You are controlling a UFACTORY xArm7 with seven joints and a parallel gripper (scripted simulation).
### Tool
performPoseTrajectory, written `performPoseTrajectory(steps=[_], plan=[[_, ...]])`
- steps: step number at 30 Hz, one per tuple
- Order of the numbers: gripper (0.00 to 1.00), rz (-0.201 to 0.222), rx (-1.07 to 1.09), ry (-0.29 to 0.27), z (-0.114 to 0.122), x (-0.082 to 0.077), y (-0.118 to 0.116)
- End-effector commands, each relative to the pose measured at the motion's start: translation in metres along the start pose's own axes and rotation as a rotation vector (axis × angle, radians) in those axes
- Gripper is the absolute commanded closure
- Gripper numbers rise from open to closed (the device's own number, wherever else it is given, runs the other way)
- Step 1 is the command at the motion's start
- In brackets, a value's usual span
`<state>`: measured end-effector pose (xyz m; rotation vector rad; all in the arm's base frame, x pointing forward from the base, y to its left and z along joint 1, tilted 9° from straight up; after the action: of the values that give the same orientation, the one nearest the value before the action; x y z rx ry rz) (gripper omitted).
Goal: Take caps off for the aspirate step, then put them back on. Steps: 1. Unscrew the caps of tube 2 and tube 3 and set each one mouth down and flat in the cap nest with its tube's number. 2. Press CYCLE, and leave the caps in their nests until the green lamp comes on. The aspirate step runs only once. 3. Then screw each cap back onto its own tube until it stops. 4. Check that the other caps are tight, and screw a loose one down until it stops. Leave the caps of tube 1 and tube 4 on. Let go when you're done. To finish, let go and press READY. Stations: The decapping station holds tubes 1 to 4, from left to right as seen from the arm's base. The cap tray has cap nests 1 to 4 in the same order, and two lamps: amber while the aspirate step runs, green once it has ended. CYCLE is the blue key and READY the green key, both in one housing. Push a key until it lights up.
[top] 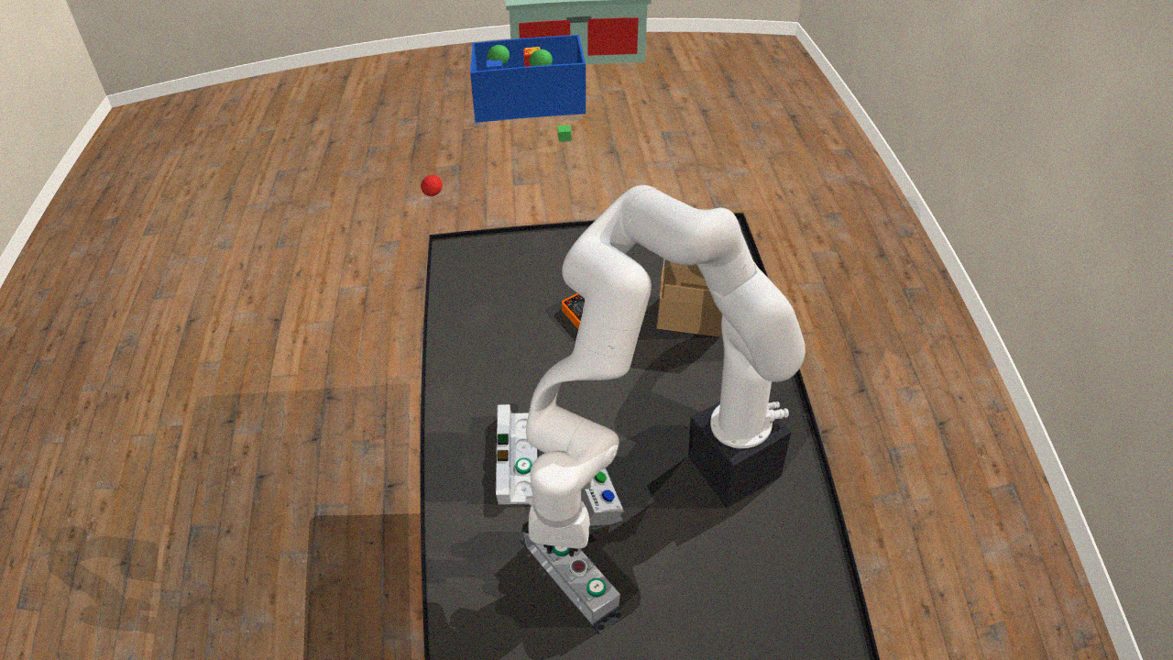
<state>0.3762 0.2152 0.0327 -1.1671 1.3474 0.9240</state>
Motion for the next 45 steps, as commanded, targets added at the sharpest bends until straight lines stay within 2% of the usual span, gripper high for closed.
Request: performPoseTrajectory(steps=[1,11,13,28,30,35,42,43,45], plan=[[1.00,-0.003,-0.100,-0.002,0.0008,-0.0011,-0.0009],[1.00,-0.003,-0.600,-0.001,0.0008,-0.0014,-0.0008],[1.00,-0.003,-0.600,-0.001,0.0008,-0.0014,-0.0008],[1.00,-0.005,-1.341,0.001,0.0007,-0.0018,-0.0008],[1.00,-0.005,-1.341,0.001,0.0007,-0.0018,-0.0008],[1.00,-0.004,-1.571,0.001,0.0008,-0.0019,-0.0008],[1.00,-0.004,-1.571,0.001,0.0008,-0.0019,-0.0008],[0.54,-0.004,-1.571,0.001,0.0007,-0.0019,-0.0008],[0.54,-0.004,-1.571,0.001,0.0007,-0.0019,-0.0008]])
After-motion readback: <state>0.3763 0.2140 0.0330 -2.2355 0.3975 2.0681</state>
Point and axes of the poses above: the point where the finger pads meet when closed, its own x axis out along the fingers, its own y axis across the jaws, z = x × y, the point moved 5 cm from there along -x, back along the fingers, and after that the axes turned 1 degree about -x, right-handed, at the moved point
